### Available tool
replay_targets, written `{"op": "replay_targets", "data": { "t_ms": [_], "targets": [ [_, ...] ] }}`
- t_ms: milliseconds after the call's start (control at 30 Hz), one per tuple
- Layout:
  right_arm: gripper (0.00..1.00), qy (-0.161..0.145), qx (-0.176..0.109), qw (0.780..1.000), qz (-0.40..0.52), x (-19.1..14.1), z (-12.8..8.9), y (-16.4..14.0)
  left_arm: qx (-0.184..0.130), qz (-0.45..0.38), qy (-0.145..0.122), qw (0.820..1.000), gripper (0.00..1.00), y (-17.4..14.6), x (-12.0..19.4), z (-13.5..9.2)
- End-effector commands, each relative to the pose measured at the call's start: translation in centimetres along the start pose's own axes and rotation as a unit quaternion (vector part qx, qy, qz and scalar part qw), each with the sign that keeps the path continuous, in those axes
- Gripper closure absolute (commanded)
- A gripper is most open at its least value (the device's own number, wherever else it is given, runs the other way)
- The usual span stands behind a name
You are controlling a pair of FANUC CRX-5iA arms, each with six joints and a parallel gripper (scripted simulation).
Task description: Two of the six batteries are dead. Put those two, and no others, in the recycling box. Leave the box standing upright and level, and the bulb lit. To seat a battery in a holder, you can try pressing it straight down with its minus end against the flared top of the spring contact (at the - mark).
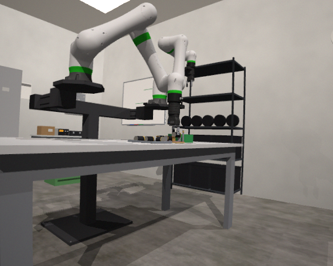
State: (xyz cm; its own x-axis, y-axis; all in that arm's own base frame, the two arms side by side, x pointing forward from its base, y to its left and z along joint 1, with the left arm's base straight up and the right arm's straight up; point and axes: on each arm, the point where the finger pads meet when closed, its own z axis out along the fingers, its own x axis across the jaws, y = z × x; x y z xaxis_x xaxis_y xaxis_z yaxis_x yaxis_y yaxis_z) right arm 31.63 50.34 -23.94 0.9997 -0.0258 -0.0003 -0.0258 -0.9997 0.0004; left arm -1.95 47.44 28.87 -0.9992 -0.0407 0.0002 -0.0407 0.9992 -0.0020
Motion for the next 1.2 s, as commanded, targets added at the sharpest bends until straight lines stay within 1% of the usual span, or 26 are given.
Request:
{"op": "replay_targets", "data": {
  "t_ms": [0, 367, 1067, 1100, 1167],
  "targets": [
    [0.43, 0.001, 0.001, 1.0, 0.0, 0.1, 0.3, -0.1, -0.001, 0.0, 0.0, 1.0, 0.0, 0.0, 0.0, -0.1],
    [0.43, 0.001, 0.001, 1.0, 0.0, 0.1, 2.1, -0.1, -0.001, 0.0, 0.0, 1.0, 0.0, 0.0, 0.0, -0.1],
    [0.43, 0.001, 0.001, 1.0, 0.0, 0.1, 2.4, -0.1, -0.001, 0.0, 0.0, 1.0, 0.0, 0.0, 0.0, -0.1],
    [0.1, 0.001, 0.001, 1.0, 0.0, 0.1, 2.4, -0.1, -0.001, 0.0, 0.0, 1.0, 0.0, 0.0, 0.0, -0.1],
    [0.1, 0.001, 0.001, 1.0, 0.0, 0.1, 2.4, -0.1, -0.001, 0.0, 0.0, 1.0, 0.0, 0.0, 0.0, -0.1]
  ]
}}
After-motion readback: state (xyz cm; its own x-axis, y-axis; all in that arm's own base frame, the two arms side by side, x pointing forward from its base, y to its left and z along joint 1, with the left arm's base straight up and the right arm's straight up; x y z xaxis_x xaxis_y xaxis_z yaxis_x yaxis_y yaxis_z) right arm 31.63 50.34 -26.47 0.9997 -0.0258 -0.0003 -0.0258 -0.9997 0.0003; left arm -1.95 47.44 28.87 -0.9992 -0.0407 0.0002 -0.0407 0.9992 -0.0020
